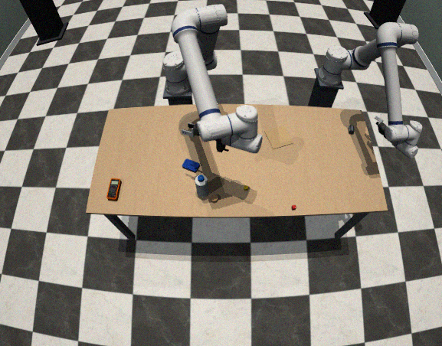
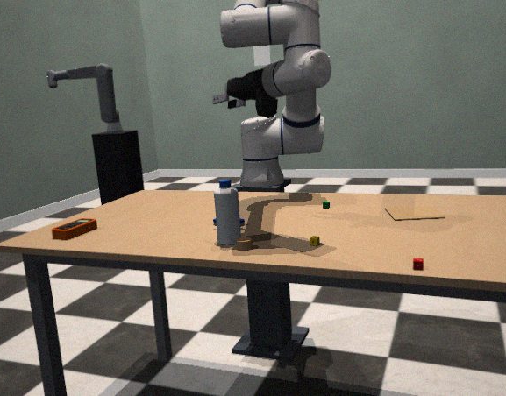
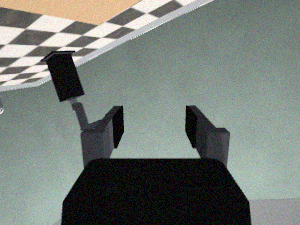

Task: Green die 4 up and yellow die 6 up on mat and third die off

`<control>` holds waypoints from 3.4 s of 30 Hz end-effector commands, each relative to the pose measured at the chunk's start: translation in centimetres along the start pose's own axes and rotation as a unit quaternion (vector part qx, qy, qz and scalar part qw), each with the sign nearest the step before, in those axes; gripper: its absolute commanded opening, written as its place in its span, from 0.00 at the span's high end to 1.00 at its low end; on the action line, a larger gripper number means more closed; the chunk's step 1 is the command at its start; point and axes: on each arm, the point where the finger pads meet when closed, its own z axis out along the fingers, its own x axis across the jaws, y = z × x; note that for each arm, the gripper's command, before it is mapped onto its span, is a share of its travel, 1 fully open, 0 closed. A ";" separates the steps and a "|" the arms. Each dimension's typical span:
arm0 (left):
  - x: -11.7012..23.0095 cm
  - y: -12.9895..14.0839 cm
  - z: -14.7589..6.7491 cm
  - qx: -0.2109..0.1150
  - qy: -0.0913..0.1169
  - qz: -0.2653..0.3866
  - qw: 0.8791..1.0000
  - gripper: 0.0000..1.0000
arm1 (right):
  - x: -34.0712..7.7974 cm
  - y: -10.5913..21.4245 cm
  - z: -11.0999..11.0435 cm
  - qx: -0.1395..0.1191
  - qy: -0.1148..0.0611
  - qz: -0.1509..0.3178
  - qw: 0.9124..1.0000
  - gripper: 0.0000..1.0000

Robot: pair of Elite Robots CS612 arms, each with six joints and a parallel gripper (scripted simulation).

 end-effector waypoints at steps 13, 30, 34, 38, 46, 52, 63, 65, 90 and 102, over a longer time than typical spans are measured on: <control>9.2 -19.7 2.4 -0.216 0.081 -0.249 0.940 0.00 | 0.0 0.1 0.0 0.001 0.000 0.001 1.000 0.00; 14.5 -40.7 11.6 -0.426 0.081 -0.527 0.731 0.00 | 0.0 0.1 0.0 0.001 0.000 0.001 1.000 0.00; 14.8 -45.1 14.6 -0.466 0.070 -0.584 0.661 0.00 | 0.0 0.1 0.0 0.001 0.000 0.001 1.000 0.00; 14.8 -48.9 17.5 -0.498 0.058 -0.631 0.592 0.00 | 0.0 0.1 0.0 0.001 0.000 0.001 1.000 0.00; 14.2 -54.1 22.1 -0.537 0.037 -0.690 0.485 0.00 | 0.0 0.1 0.0 0.001 0.000 0.001 1.000 0.00; 13.7 -56.7 24.7 -0.554 0.025 -0.716 0.424 0.00 | 0.0 0.1 0.0 0.001 0.000 0.001 1.000 0.00; 12.9 -59.6 27.8 -0.570 0.010 -0.743 0.352 0.00 | 0.0 0.1 0.0 0.001 0.000 0.001 1.000 0.00; 12.8 -59.7 28.0 -0.571 0.009 -0.744 0.348 0.00 | 0.0 0.1 0.0 0.001 0.000 0.001 1.000 0.00; 12.6 -60.2 28.5 -0.573 0.006 -0.748 0.335 0.00 | -0.7 -0.1 0.1 0.007 -0.007 0.011 1.000 0.00; 12.6 -60.2 28.5 -0.573 0.006 -0.748 0.335 0.00 | -3.8 -0.9 0.4 0.035 -0.036 0.052 0.997 0.00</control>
